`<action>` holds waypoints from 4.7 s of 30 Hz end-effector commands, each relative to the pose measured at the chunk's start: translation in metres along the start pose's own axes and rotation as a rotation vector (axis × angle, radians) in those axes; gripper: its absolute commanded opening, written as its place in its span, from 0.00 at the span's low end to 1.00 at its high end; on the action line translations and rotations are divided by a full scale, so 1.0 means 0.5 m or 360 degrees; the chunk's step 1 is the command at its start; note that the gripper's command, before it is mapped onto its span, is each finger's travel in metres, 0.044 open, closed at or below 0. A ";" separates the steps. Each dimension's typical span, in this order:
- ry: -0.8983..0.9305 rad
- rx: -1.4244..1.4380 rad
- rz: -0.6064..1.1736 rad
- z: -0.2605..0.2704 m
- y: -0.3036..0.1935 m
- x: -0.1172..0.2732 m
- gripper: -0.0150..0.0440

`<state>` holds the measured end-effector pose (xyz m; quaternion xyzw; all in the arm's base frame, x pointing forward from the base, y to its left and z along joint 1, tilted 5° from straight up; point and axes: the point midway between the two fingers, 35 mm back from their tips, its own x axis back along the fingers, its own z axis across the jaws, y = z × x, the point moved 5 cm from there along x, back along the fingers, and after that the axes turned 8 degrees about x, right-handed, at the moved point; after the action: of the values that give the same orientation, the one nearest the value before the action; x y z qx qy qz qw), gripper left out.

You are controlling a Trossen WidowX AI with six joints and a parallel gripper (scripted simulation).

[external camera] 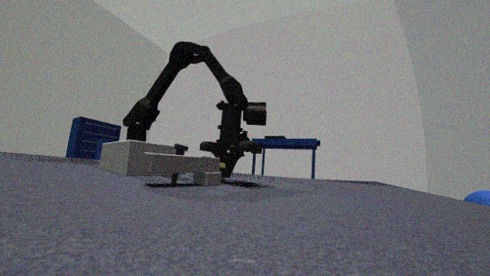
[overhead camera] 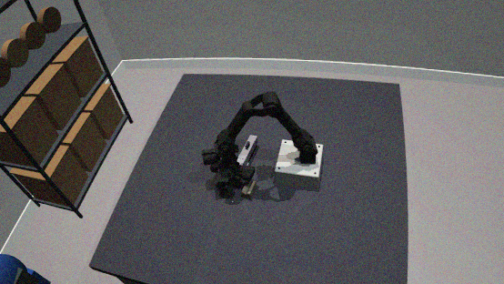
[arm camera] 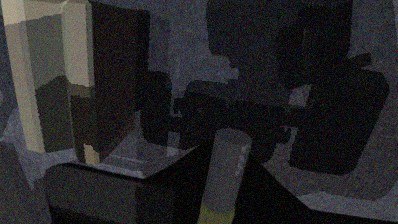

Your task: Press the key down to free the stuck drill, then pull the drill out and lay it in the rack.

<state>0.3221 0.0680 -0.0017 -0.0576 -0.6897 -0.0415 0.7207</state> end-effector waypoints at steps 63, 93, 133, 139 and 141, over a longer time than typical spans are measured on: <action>0.0001 0.0003 -0.0008 -0.016 0.120 0.016 0.25; 0.0000 0.0003 -0.0009 -0.016 0.130 0.043 0.25; 0.0000 0.0003 -0.0009 -0.014 0.126 0.088 0.25; 0.0000 0.0003 -0.0009 -0.014 0.126 0.095 0.25; 0.0000 0.0003 -0.0009 -0.014 0.126 0.097 0.25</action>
<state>0.3396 0.1302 0.0421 -0.0572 -0.6893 -0.0428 0.7210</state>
